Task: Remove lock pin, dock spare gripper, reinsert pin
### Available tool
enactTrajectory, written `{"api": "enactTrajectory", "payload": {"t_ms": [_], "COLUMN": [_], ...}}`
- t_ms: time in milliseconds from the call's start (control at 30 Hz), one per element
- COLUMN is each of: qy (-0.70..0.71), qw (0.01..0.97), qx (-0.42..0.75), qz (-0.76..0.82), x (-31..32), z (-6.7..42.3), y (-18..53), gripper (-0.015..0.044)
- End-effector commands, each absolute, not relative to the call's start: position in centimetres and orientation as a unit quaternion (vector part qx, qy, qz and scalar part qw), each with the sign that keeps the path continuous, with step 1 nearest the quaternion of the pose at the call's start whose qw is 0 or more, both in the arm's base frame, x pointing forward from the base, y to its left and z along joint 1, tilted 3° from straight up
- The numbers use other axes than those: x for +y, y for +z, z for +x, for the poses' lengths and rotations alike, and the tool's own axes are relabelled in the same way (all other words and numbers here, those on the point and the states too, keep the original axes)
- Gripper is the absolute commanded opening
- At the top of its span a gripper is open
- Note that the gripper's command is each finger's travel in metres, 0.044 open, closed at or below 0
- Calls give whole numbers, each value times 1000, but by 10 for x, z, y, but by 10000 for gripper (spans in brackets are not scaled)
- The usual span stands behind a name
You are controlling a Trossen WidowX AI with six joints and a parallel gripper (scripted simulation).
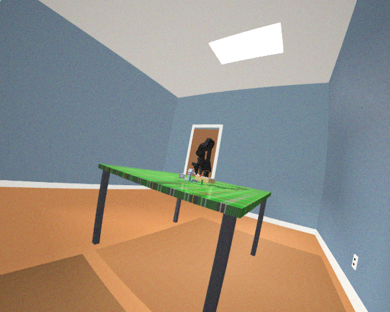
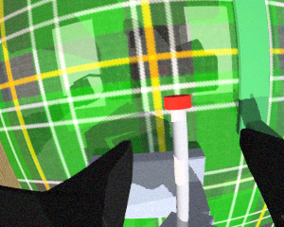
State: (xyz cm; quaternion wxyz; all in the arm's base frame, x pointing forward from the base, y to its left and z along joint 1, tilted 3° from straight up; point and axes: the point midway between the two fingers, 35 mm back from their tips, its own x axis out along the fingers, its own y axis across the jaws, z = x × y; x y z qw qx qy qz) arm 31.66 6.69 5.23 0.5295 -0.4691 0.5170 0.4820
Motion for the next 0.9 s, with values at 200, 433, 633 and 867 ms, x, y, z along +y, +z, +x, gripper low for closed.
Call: {"api": "enactTrajectory", "payload": {"t_ms": [200,433,633,867], "qy": [485,485,485,485], "qw": [526,526,526,526], "qx": [520,520,520,520], "qz": [-466,-466,-466,-466], "x": [68,68,68,68], "z": [313,313,312,312], "y": [32,24,24,24], "gripper": [300,300,300,195]}}
